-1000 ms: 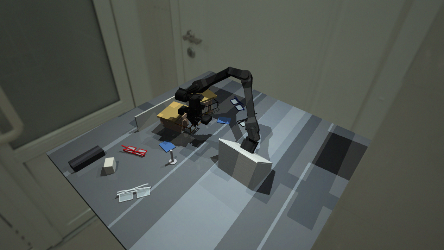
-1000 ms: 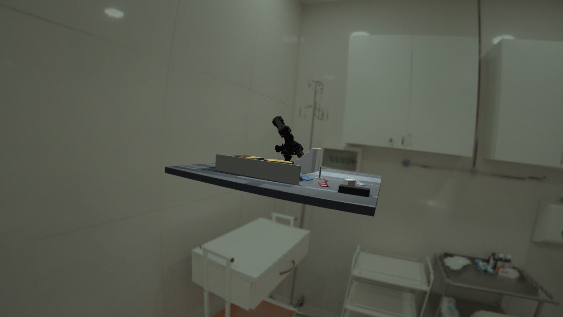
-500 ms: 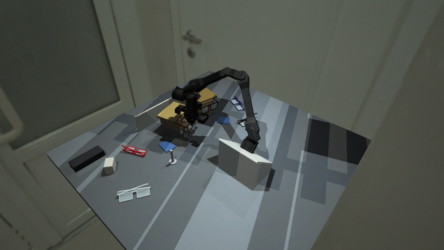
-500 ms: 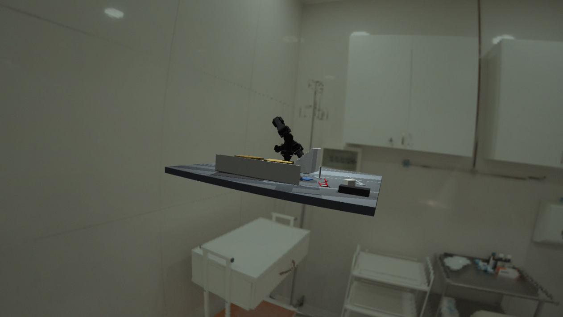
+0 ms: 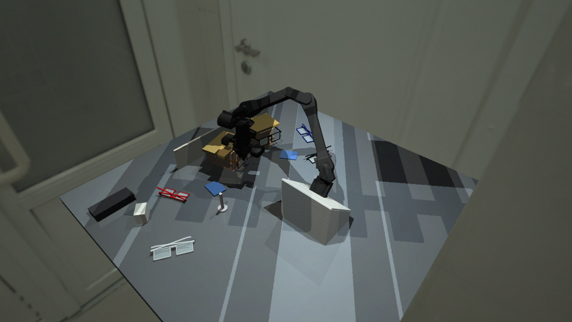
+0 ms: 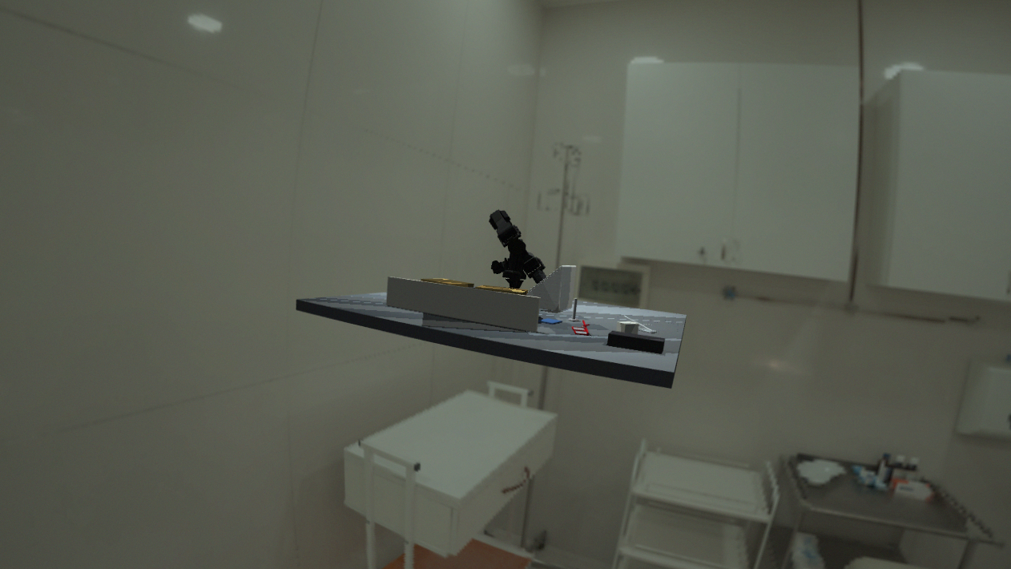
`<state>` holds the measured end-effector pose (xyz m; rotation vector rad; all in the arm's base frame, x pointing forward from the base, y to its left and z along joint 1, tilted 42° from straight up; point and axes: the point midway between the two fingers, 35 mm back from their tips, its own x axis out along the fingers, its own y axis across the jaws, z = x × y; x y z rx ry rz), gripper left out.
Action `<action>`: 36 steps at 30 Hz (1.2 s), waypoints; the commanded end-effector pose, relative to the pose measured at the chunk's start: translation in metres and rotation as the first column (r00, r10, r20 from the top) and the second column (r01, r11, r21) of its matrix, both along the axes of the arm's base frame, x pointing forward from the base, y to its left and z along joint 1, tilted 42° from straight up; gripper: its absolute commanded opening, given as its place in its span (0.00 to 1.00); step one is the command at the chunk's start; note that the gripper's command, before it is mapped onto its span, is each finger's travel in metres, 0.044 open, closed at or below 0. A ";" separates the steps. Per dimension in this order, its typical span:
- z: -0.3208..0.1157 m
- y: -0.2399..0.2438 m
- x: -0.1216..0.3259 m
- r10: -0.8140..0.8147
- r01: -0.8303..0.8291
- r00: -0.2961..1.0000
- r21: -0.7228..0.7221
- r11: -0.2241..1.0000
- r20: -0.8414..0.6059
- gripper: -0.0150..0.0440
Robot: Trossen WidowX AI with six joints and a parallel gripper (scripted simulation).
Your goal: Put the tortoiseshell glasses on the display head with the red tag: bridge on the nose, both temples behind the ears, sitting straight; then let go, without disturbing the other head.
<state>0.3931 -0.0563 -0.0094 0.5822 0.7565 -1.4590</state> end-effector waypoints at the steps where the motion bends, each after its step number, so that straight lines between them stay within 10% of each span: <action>1: 0.000 0.000 0.008 0.004 -0.004 1.000 -0.005 1.000 0.000 0.25; 36: -0.003 -0.002 0.019 0.004 -0.004 1.000 -0.005 1.000 0.001 0.25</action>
